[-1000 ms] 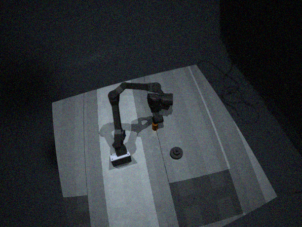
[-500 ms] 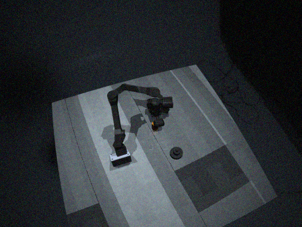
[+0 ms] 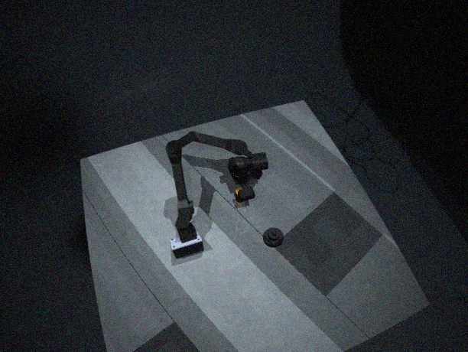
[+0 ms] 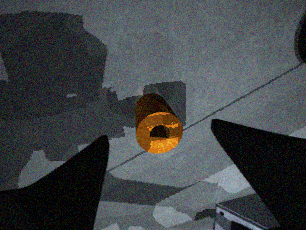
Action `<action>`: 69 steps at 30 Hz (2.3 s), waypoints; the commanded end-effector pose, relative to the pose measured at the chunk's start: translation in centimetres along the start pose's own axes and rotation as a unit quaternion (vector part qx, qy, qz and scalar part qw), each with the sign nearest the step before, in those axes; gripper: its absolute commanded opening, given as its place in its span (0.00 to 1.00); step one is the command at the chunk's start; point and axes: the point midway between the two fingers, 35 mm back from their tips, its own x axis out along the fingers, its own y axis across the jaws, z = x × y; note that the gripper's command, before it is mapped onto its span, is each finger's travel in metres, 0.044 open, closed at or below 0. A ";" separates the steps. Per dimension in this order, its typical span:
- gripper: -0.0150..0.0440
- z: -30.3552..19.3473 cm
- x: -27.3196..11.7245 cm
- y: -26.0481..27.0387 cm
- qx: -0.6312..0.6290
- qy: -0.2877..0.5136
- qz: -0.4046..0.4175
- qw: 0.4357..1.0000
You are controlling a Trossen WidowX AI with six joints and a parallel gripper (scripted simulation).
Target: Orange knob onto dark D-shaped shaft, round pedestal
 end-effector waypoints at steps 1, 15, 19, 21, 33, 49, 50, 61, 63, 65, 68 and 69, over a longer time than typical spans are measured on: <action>1.00 0.0 0.6 0.0 0.002 0.000 0.001 1.000; 1.00 0.0 2.8 0.1 0.002 0.000 0.002 1.000; 1.00 0.0 3.4 0.1 0.002 0.000 0.002 1.000; 1.00 -0.1 3.7 0.1 0.002 0.000 0.003 1.000; 0.91 -0.2 5.1 0.2 0.001 0.000 0.004 1.000; 0.43 -0.2 5.0 0.2 0.002 0.000 0.004 1.000; 0.39 -0.1 4.6 0.1 0.002 -0.001 0.003 1.000; 0.25 0.5 -2.2 -0.8 0.007 -0.022 -0.007 1.000; 0.25 0.4 -3.5 -0.9 0.008 -0.025 -0.008 1.000; 0.25 0.2 -4.8 -1.0 0.008 -0.028 -0.008 1.000; 0.25 -0.2 -6.7 -1.1 0.010 -0.033 -0.008 0.999; 0.25 -0.3 -7.3 -1.1 0.010 -0.034 -0.008 0.999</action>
